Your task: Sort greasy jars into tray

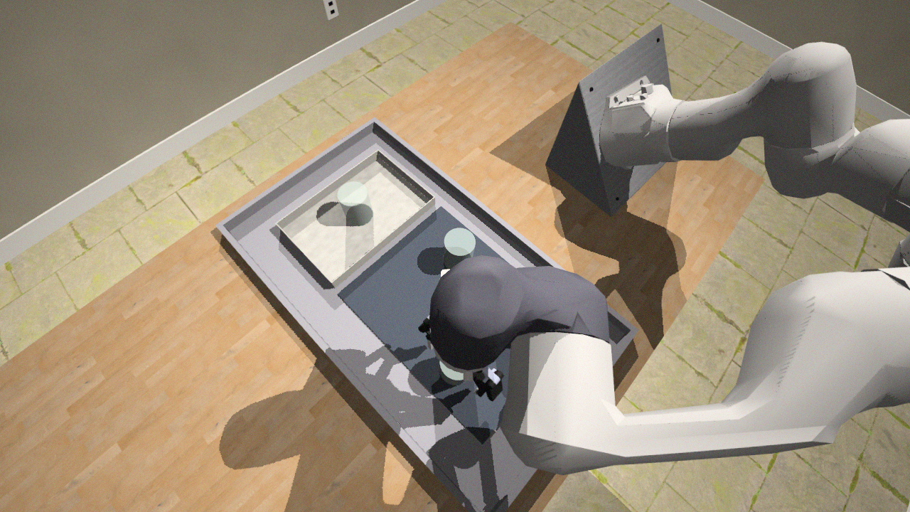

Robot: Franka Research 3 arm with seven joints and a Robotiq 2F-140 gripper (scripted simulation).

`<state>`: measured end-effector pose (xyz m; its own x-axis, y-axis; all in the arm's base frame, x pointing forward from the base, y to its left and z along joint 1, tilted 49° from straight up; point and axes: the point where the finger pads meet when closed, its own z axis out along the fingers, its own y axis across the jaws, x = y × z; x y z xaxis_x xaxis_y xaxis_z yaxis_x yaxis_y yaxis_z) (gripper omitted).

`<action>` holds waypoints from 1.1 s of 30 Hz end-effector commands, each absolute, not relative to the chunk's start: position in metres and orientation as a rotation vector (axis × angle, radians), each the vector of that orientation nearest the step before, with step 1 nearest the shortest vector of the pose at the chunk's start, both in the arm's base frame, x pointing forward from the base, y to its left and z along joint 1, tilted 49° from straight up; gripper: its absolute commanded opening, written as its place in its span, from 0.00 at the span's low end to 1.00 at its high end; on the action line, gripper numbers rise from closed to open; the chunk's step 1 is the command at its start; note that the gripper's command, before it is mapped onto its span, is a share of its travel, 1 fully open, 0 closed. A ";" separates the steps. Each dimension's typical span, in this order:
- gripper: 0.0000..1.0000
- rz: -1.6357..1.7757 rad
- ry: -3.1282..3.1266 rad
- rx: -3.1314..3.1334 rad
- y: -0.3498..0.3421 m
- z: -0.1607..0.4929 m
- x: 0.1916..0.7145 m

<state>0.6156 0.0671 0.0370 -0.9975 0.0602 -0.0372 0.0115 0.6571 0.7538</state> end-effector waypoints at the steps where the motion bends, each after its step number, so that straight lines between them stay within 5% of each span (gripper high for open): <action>1: 0.60 1.274 2.804 0.057 0.068 0.035 0.616; 33: 0.54 1.274 2.804 0.057 0.068 0.035 0.616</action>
<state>0.6160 0.0667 0.0368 -0.9974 0.0603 -0.0391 0.0102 0.6581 0.7529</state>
